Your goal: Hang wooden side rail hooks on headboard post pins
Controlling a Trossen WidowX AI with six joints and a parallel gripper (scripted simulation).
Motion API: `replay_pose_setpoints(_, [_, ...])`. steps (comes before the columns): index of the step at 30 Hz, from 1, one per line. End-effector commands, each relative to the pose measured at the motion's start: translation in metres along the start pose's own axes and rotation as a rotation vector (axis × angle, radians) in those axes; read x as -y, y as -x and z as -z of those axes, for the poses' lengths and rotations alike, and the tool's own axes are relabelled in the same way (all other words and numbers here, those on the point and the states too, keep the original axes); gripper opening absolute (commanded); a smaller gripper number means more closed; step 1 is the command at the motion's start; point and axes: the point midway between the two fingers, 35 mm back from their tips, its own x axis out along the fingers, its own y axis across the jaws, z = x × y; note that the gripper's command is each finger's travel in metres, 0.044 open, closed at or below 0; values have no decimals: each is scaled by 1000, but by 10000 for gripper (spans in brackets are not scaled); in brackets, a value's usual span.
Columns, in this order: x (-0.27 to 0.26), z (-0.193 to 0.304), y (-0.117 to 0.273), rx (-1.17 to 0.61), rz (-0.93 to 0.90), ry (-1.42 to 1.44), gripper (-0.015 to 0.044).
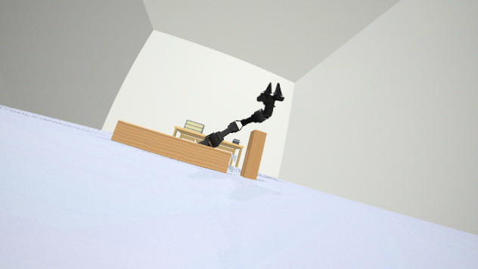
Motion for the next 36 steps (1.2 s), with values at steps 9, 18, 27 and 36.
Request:
replay_pose_setpoints(9, [38, -9, -1, -110, 120, 592, 440])
replay_pose_setpoints(18, [83, -31, 4, -304, 225, 1275, 440])
replay_pose_setpoints(27, [121, -63, 6, -477, 304, 1806, 440])
replay_pose_setpoints(36, [153, -96, 22, -823, 307, 2317, 440])
